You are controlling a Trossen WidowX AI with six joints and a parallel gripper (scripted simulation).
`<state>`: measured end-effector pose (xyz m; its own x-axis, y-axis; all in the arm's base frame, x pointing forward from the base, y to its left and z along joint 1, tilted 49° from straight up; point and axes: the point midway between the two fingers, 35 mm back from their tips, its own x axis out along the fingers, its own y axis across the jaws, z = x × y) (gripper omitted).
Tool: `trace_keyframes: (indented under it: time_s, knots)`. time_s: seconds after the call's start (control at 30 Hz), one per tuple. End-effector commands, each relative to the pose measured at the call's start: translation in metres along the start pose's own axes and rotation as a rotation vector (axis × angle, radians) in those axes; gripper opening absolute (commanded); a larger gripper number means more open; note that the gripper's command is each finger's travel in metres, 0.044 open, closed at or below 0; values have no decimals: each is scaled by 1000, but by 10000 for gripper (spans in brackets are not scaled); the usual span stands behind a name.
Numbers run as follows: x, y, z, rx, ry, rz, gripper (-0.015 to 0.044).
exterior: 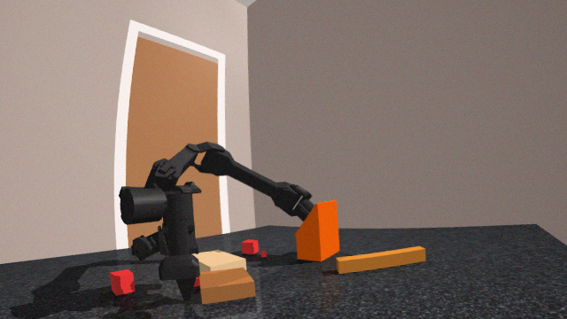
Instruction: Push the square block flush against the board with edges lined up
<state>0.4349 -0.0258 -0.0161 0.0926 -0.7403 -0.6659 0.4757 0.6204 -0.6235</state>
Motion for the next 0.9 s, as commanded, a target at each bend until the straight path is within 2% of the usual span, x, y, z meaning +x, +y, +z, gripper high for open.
trace_keyframes:
  time_s: [0.0,0.87]
  knots:
    - [-1,2,-3,-9,-7,1,0]
    - [-1,4,-22,-10,-6,2,0]
